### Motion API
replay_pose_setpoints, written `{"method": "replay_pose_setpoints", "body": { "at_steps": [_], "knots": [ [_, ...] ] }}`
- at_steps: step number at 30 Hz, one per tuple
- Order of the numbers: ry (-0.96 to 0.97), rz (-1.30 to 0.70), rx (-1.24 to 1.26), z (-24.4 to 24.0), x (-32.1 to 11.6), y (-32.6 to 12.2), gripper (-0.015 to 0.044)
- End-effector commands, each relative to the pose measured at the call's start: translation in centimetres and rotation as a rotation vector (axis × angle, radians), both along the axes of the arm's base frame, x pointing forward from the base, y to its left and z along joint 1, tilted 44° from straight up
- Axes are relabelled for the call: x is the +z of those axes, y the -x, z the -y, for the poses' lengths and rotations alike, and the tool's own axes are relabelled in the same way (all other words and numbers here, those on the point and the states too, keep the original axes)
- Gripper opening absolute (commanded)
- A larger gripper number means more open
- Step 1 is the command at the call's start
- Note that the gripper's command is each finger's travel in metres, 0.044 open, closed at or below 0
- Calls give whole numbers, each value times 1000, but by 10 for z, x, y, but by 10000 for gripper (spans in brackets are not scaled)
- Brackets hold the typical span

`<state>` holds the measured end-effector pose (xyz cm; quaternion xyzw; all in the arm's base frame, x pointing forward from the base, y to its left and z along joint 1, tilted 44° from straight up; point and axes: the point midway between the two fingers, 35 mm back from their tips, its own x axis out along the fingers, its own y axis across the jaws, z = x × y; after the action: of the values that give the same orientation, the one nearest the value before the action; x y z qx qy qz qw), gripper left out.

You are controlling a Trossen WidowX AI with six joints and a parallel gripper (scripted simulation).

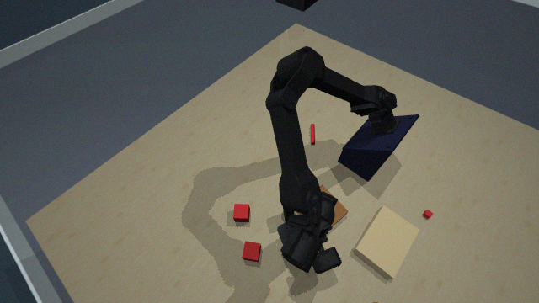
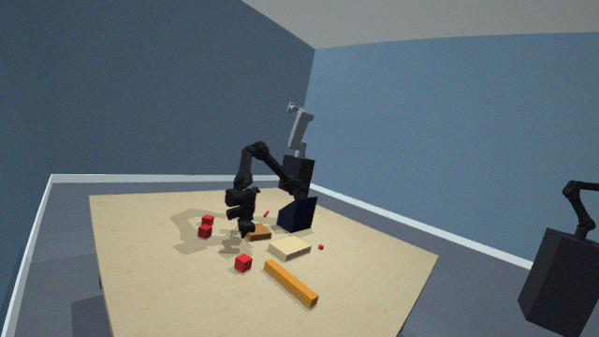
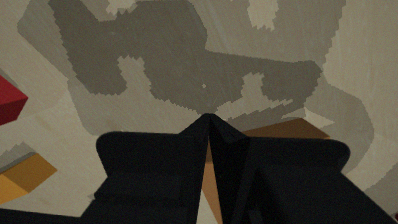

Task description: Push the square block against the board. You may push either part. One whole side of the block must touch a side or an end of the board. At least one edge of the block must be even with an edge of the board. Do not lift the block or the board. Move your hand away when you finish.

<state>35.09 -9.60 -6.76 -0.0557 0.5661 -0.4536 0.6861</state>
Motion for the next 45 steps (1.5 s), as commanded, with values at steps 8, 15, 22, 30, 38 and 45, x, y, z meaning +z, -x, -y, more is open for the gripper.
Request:
{"method": "replay_pose_setpoints", "body": {
  "at_steps": [8, 15, 22, 30, 38, 45],
  "knots": [
    [-1, -7, 0, 8, 4, -14, 0],
    [0, -7, 0, 13, 8, -24, 0],
    [-3, -4, 0, -17, 39, -29, 0],
    [0, 29, -38, -22, 51, -26, 0],
    [15, 219, -240, -8, 67, -8, 0],
    [29, 385, -417, 3, 79, 9, 0]
  ]
}}
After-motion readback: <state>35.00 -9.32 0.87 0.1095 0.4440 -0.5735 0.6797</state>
